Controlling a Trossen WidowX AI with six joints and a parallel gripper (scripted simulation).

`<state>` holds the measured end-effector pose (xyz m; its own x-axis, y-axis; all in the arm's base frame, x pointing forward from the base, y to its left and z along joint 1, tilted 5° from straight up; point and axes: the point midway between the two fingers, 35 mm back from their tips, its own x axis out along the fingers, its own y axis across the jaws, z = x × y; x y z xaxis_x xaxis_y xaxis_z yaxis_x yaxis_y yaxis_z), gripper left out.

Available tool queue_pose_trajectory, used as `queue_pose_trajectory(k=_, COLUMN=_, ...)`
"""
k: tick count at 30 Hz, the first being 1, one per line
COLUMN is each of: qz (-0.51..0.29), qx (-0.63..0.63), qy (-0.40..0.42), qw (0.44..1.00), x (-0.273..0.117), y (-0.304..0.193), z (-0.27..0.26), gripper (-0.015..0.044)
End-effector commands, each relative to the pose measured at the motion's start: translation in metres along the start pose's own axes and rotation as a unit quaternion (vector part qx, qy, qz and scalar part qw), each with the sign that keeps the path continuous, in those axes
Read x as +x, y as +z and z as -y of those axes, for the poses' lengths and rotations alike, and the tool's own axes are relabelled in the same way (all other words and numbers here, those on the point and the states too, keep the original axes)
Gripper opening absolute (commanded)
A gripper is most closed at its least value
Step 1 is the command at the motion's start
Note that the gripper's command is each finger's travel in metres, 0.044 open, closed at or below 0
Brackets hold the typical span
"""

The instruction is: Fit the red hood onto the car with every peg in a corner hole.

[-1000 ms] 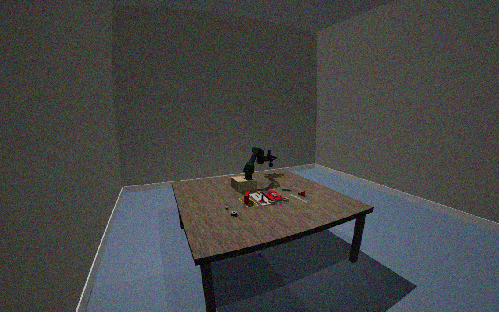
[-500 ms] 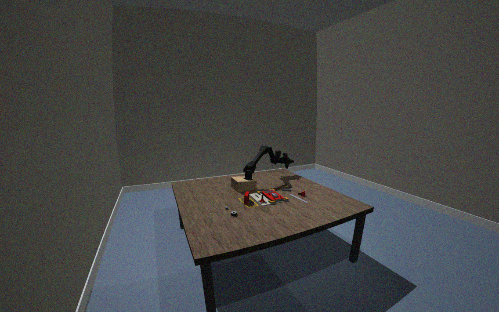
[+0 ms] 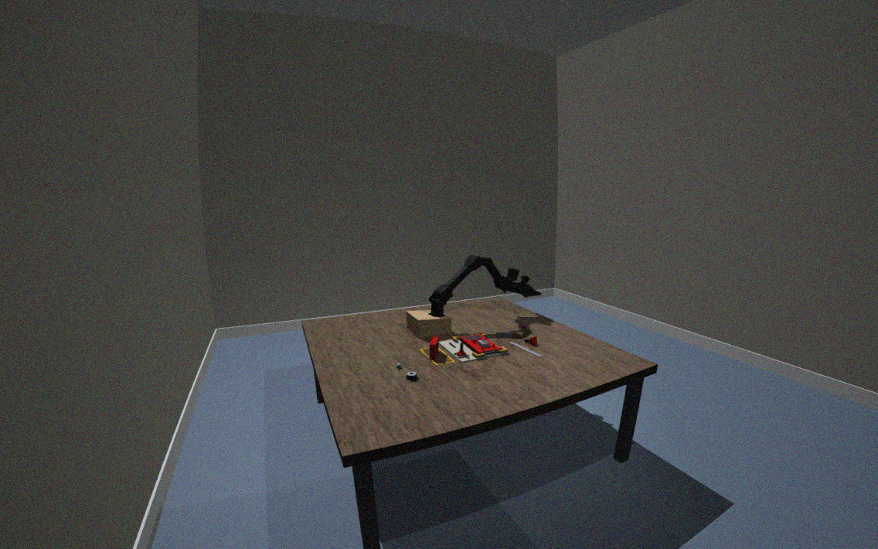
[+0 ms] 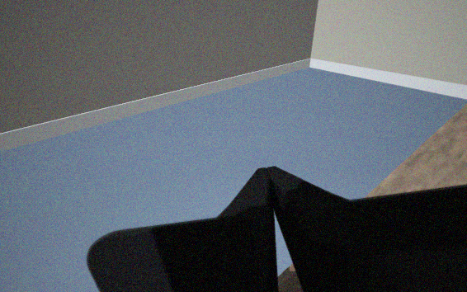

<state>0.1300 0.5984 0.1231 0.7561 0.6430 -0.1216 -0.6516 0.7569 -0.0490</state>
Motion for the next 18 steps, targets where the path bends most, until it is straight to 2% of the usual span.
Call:
queue_pose_trajectory(k=1, qz=-0.032, qx=-0.094, qy=-0.027, qw=0.995, x=0.030, y=-0.004, z=0.050, gripper=0.0000)
queue_pose_trajectory(k=10, qz=-0.122, qx=-0.272, qy=-0.067, qw=0.952, x=0.078, y=-0.018, z=0.166, gripper=0.0000)
queue_pose_trajectory(k=18, qz=-0.218, qx=-0.400, qy=-0.073, qw=0.887, x=0.094, y=-0.035, z=0.275, gripper=0.0000)
